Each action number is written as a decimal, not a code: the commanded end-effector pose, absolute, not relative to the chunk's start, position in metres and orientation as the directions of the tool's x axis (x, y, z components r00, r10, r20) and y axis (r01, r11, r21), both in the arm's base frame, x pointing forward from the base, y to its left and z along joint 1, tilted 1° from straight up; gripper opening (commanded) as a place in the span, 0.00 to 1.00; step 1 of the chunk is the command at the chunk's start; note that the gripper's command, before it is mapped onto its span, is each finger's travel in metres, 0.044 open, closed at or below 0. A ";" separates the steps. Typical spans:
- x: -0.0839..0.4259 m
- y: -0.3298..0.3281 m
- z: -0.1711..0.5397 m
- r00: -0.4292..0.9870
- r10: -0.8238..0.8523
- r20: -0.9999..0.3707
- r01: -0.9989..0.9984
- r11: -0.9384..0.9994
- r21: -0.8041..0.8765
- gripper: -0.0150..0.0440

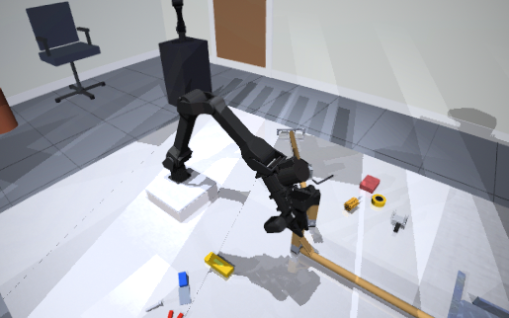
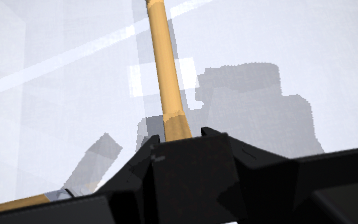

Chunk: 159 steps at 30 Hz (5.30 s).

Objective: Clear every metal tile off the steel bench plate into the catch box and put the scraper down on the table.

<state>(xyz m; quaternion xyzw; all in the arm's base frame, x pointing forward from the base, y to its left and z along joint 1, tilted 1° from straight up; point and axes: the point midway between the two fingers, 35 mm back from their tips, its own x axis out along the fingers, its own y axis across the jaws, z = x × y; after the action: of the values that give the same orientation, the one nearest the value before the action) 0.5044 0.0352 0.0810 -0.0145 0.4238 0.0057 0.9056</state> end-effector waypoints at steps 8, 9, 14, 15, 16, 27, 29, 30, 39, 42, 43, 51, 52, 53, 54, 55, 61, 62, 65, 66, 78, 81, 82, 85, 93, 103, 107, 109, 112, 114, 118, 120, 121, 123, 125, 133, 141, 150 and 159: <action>0.493 0.035 0.089 0.652 -0.004 -0.758 -0.019 1.000 -0.021 0.25; 0.492 0.035 0.089 0.652 -0.003 -0.758 -0.019 1.000 -0.021 0.25; 0.486 0.035 0.090 0.652 -0.003 -0.758 -0.019 1.000 -0.021 0.25; 0.485 0.035 0.090 0.652 -0.003 -0.758 -0.019 1.000 -0.021 0.25; 0.484 0.035 0.090 0.652 -0.003 -0.758 -0.019 1.000 -0.021 0.25; 0.472 0.034 0.092 0.652 -0.003 -0.758 -0.019 1.000 -0.021 0.25; 0.469 0.034 0.092 0.652 -0.003 -0.758 -0.019 1.000 -0.021 0.25; 0.468 0.034 0.092 0.652 -0.003 -0.758 -0.019 1.000 -0.021 0.25; 0.458 0.034 0.093 0.652 -0.003 -0.758 -0.020 1.000 -0.021 0.25; 0.455 0.034 0.093 0.652 -0.003 -0.758 -0.020 1.000 -0.021 0.25; 0.453 0.034 0.093 0.652 -0.003 -0.758 -0.020 1.000 -0.021 0.25; 0.444 0.033 0.093 0.652 -0.003 -0.758 -0.020 1.000 -0.021 0.25; 0.443 0.033 0.093 0.652 -0.003 -0.758 -0.020 1.000 -0.021 0.25; 0.442 0.033 0.093 0.652 -0.003 -0.758 -0.020 1.000 -0.021 0.25; 0.441 0.033 0.093 0.652 -0.003 -0.758 -0.020 1.000 -0.021 0.25; 0.440 0.033 0.093 0.652 -0.003 -0.758 -0.020 1.000 -0.021 0.25; 0.433 0.033 0.093 0.652 -0.003 -0.758 -0.020 1.000 -0.021 0.25; 0.431 0.033 0.093 0.652 -0.003 -0.758 -0.020 1.000 -0.021 0.25; 0.428 0.033 0.093 0.652 -0.003 -0.758 -0.020 1.000 -0.021 0.25; 0.427 0.033 0.093 0.652 -0.003 -0.758 -0.020 1.000 -0.021 0.25; 0.413 0.032 0.091 0.652 -0.002 -0.759 -0.021 1.000 -0.021 0.25; 0.409 0.031 0.091 0.652 -0.002 -0.759 -0.021 1.000 -0.021 0.25; 0.408 0.031 0.091 0.652 -0.002 -0.759 -0.021 1.000 -0.021 0.25; 0.405 0.031 0.091 0.651 -0.002 -0.759 -0.021 1.000 -0.021 0.25; 0.395 0.030 0.089 0.651 -0.002 -0.759 -0.021 1.000 -0.021 0.25; 0.383 0.030 0.087 0.651 -0.002 -0.759 -0.021 1.000 -0.021 0.25; 0.378 0.029 0.086 0.651 -0.002 -0.759 -0.021 1.000 -0.021 0.25; 0.376 0.029 0.086 0.651 -0.002 -0.759 -0.022 1.000 -0.021 0.25; 0.373 0.029 0.085 0.651 -0.002 -0.759 -0.022 1.000 -0.021 0.25; 0.370 0.029 0.085 0.651 -0.002 -0.759 -0.022 1.000 -0.021 0.25; 0.365 0.028 0.084 0.651 -0.002 -0.759 -0.022 1.000 -0.021 0.25; 0.363 0.028 0.083 0.651 -0.002 -0.759 -0.022 1.000 -0.021 0.25; 0.362 0.028 0.083 0.651 -0.002 -0.759 -0.022 1.000 -0.021 0.25; 0.360 0.028 0.082 0.651 -0.002 -0.759 -0.022 1.000 -0.021 0.25; 0.357 0.027 0.081 0.651 -0.002 -0.759 -0.022 1.000 -0.021 0.25; 0.348 0.026 0.079 0.651 -0.002 -0.759 -0.022 1.000 -0.021 0.25; 0.338 0.025 0.076 0.651 -0.002 -0.759 -0.022 1.000 -0.021 0.25; 0.336 0.025 0.074 0.647 0.000 -0.763 -0.025 0.999 -0.022 0.25; 0.335 0.026 0.073 0.643 0.001 -0.766 -0.027 0.999 -0.022 0.25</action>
<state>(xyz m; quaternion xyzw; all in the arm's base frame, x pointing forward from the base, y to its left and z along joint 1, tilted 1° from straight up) 0.3354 0.0256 0.0730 -0.0155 0.4224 0.0078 0.9062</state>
